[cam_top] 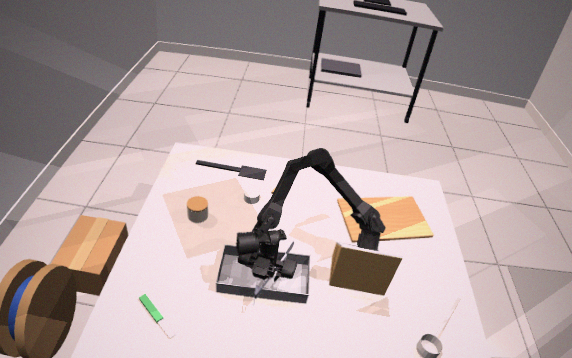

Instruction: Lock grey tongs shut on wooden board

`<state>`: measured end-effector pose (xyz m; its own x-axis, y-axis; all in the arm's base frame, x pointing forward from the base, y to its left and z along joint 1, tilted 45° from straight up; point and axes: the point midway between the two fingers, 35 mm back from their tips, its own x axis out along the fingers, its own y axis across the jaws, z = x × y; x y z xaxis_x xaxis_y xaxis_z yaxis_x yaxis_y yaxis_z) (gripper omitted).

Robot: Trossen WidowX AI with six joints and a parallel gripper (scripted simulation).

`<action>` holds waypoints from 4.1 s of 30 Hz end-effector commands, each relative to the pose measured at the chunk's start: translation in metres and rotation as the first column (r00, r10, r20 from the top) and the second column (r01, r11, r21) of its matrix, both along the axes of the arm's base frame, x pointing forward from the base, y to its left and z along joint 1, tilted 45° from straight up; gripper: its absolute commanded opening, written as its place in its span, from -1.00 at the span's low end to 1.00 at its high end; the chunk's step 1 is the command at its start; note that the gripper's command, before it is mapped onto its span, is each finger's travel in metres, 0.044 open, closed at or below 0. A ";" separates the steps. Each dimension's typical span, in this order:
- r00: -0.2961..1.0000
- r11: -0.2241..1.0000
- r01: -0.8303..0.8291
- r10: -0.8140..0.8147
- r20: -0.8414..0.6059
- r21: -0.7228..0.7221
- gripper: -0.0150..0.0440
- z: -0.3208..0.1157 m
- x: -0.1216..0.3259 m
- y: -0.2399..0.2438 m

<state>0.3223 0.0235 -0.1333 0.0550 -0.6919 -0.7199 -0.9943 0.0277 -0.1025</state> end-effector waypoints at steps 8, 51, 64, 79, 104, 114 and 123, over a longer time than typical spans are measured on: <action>1.000 1.000 0.001 -0.001 0.002 0.001 0.35 0.000 0.000 0.000; 1.000 1.000 0.001 -0.001 0.002 0.001 -1.00 0.000 0.000 0.000; 1.000 1.000 -0.002 0.002 -0.004 -0.001 -1.00 0.090 -0.006 0.090; 1.000 1.000 0.015 -0.015 0.013 0.005 -1.00 0.104 0.000 0.081; 0.947 0.970 0.226 -0.241 0.210 0.095 -1.00 0.220 0.012 -0.033; 0.901 0.946 0.303 -0.324 0.289 0.114 -1.00 0.263 -0.005 -0.081; 0.846 0.919 0.374 -0.393 0.360 0.125 -1.00 0.298 -0.032 -0.120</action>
